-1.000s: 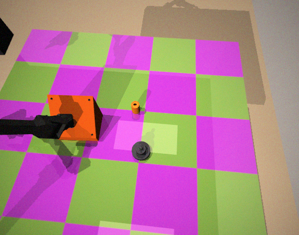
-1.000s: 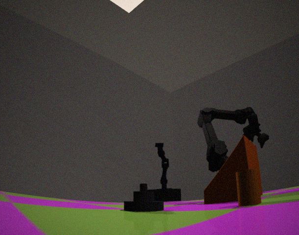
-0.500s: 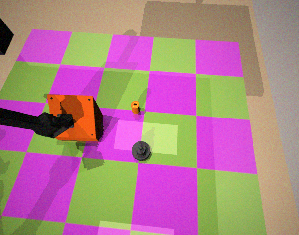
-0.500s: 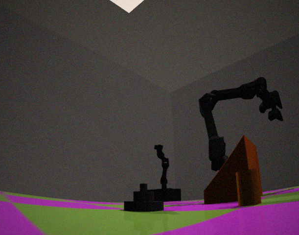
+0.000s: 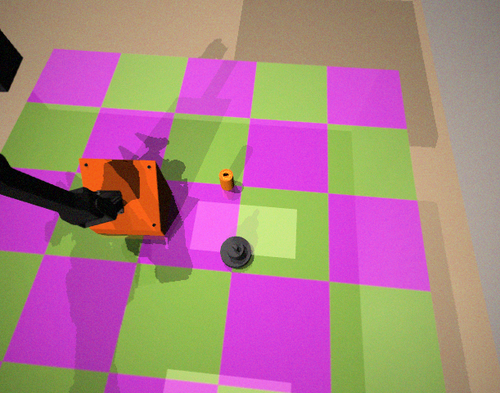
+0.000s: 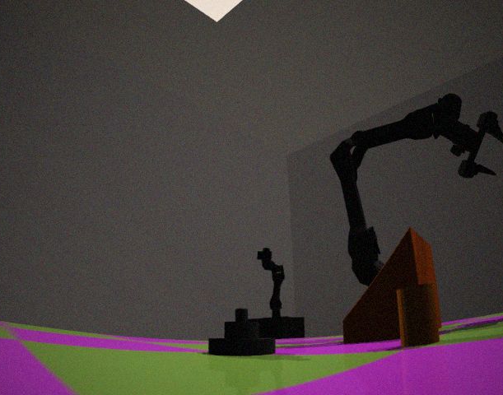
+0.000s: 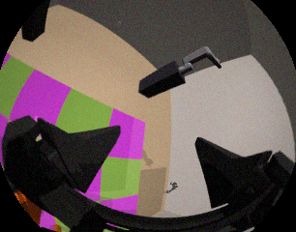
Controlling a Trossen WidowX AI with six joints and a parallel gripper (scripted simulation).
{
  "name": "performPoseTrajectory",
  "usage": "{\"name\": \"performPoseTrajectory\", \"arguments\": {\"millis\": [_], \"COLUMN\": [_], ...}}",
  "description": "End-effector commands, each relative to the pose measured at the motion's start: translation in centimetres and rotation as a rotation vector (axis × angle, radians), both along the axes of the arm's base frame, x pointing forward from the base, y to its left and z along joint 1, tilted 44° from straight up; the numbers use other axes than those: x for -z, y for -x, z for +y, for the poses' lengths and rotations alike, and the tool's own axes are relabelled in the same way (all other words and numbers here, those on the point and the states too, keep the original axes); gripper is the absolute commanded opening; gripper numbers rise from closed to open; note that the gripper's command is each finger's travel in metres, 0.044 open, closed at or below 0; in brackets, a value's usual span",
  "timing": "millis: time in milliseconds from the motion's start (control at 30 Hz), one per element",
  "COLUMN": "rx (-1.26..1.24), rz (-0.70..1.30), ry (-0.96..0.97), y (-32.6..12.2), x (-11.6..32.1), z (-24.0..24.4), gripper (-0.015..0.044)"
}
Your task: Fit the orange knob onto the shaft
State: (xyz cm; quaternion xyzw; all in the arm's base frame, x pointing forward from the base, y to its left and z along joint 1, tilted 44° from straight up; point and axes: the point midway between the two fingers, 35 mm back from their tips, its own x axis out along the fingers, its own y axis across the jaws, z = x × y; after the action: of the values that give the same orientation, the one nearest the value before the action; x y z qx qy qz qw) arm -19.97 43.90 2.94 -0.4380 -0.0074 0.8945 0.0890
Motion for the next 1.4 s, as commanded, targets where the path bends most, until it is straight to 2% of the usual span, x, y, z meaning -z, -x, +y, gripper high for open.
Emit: {"name": "performPoseTrajectory", "arguments": {"millis": [0, 200, 367, 533, 733, 1100, 1367], "rx": [0.250, 0.727, 1.148, 1.565, 2.077, 2.980, 3.031], "rz": [-0.068, -0.178, -0.270, -0.361, -0.493, -0.881, -0.915], "ry": [0.134, 0.364, 0.556, 0.725, 0.902, 1.054, 1.051], "y": [-5.8, -16.5, -25.1, -32.8, -40.5, -49.3, -50.1], "x": [1.6, 3.9, 5.7, 6.8, 7.4, 5.9, 6.4], "z": [0.8, 0.2, -2.4, -6.8, -14.2, -31.1, -33.1], "gripper": [0.0440, 0.0440, 0.0440, 0.0440, 0.0440, 0.0440, 0.0440]}}
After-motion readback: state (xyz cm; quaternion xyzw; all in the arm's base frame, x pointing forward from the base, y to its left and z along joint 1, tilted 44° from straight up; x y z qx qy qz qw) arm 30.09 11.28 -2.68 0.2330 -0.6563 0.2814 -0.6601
